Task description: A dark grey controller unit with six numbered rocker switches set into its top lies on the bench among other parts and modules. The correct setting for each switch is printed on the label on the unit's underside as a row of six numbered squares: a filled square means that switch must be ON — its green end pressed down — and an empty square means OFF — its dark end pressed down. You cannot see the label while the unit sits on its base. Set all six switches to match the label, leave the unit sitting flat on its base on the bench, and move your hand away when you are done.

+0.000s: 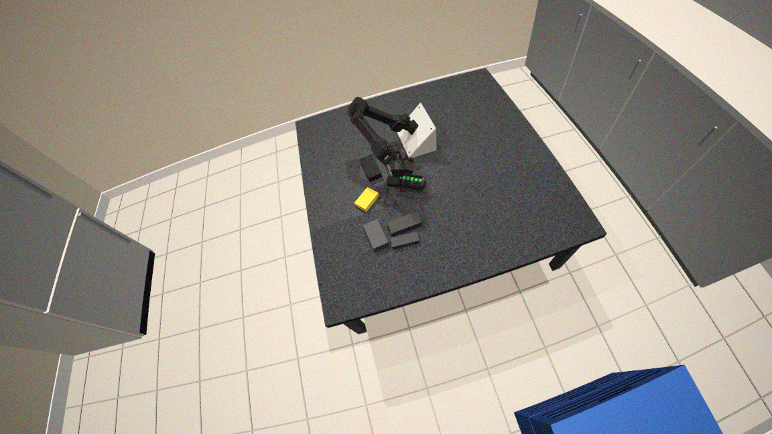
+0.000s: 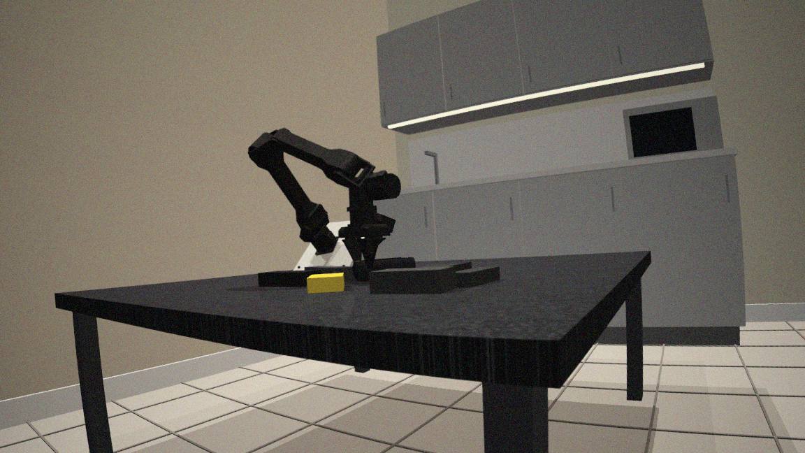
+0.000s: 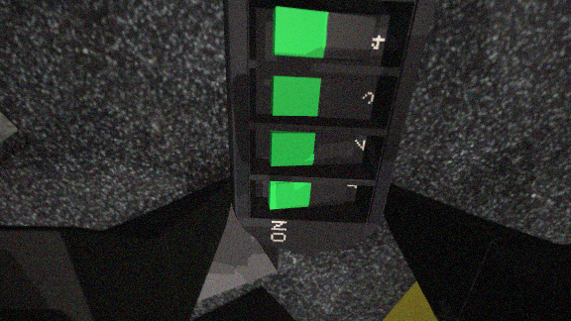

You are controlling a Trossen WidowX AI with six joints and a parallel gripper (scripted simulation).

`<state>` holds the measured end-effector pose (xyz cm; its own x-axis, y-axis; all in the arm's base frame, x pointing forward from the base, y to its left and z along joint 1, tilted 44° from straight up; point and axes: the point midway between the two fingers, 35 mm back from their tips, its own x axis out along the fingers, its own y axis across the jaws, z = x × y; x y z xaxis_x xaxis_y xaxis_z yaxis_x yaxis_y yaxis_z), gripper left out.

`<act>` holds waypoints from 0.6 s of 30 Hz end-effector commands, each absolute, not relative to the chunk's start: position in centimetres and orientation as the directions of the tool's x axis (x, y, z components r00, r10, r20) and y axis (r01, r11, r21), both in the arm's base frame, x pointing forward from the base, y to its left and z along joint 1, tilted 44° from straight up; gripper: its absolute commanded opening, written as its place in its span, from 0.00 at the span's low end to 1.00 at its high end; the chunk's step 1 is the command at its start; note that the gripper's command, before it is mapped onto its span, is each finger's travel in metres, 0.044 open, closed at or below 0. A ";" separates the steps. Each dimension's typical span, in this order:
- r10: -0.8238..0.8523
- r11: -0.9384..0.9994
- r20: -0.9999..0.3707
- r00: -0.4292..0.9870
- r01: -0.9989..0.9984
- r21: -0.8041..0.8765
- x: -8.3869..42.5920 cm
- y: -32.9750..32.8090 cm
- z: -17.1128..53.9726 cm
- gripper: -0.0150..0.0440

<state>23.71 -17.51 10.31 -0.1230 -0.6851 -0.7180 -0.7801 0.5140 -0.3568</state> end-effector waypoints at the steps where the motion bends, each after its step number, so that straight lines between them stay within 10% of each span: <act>1: -0.689 0.512 -0.718 -0.100 -0.767 -0.386 24.8 -17.7 10.5 0.25; 18: -0.689 0.512 -0.718 -0.099 -0.767 -0.386 25.6 -17.8 10.6 0.25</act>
<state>24.57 -17.68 10.31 -0.1220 -0.6852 -0.7181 -0.7792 0.5142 -0.3583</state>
